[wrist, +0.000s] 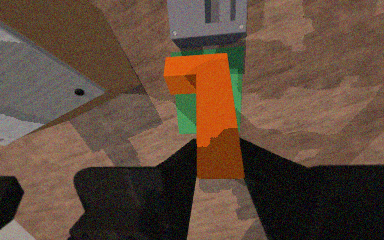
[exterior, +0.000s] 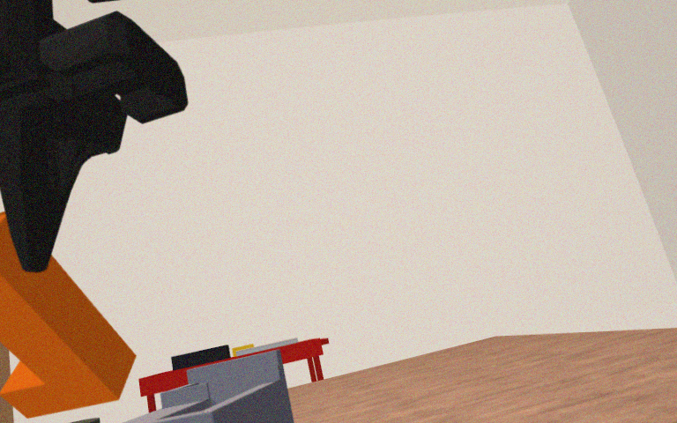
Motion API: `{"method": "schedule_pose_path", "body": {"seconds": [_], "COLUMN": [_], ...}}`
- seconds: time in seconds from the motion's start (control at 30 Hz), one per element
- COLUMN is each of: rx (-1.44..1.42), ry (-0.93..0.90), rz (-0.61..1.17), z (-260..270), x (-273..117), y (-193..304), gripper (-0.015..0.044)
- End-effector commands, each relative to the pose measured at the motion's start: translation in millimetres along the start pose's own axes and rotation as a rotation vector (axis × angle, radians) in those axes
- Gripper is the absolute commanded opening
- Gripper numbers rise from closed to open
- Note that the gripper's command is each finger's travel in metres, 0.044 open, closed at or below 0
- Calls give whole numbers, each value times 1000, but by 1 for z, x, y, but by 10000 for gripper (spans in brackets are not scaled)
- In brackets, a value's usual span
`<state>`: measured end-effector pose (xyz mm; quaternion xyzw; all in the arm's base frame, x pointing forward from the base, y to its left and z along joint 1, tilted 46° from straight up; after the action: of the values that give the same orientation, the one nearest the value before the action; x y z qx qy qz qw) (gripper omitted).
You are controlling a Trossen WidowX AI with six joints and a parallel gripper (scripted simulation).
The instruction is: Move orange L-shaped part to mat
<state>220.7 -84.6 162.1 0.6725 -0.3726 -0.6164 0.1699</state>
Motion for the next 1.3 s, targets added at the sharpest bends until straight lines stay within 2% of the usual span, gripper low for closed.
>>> {"method": "schedule_pose_path", "body": {"seconds": [0.0,1.27], "rx": [-7,-6], "ry": [3,4], "rz": [4,6], "z": [1,1], "x": [0,58], "y": [4,4], "gripper": [0,0]}}
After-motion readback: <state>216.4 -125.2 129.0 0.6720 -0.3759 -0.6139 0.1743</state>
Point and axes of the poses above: the point midway between the two fingers, 35 mm back from their tips, its own x axis out along the fingers, its own z axis across the jaws, y = z × x, the point moved 6 cm from there along -x, back along the fingers, and after that the axes turned 7 degrees about -x, right-handed, at the moved point
